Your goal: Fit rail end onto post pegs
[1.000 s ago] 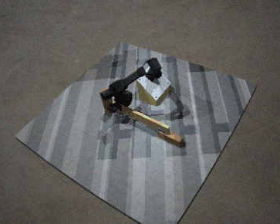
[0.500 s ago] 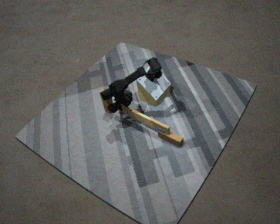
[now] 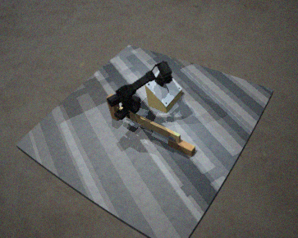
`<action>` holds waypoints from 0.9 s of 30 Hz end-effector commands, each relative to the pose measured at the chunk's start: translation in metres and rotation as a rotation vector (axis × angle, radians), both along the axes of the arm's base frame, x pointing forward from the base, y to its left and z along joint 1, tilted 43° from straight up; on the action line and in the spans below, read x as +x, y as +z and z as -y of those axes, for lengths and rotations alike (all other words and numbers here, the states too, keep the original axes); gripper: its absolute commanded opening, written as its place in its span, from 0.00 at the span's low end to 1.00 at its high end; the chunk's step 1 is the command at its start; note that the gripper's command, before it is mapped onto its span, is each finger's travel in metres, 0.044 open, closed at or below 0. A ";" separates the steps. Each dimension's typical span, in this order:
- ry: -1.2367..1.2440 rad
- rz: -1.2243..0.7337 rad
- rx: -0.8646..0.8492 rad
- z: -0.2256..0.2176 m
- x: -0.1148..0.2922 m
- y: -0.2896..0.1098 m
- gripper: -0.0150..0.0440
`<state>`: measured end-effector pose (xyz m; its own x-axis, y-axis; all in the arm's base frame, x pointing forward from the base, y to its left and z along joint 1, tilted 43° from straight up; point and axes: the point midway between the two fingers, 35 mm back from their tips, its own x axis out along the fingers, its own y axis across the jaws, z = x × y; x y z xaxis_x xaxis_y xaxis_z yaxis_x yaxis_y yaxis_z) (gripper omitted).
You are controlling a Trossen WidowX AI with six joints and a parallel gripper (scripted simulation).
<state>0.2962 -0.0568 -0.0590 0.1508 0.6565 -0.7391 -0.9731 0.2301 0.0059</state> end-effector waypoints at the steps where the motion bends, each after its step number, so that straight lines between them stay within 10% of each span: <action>1: -0.001 0.003 0.000 0.002 0.000 -0.001 0.25; 27: -0.001 0.003 -0.001 0.007 -0.002 -0.007 0.25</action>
<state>0.2951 -0.0628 -0.0641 0.1534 0.6556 -0.7393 -0.9730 0.2309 0.0029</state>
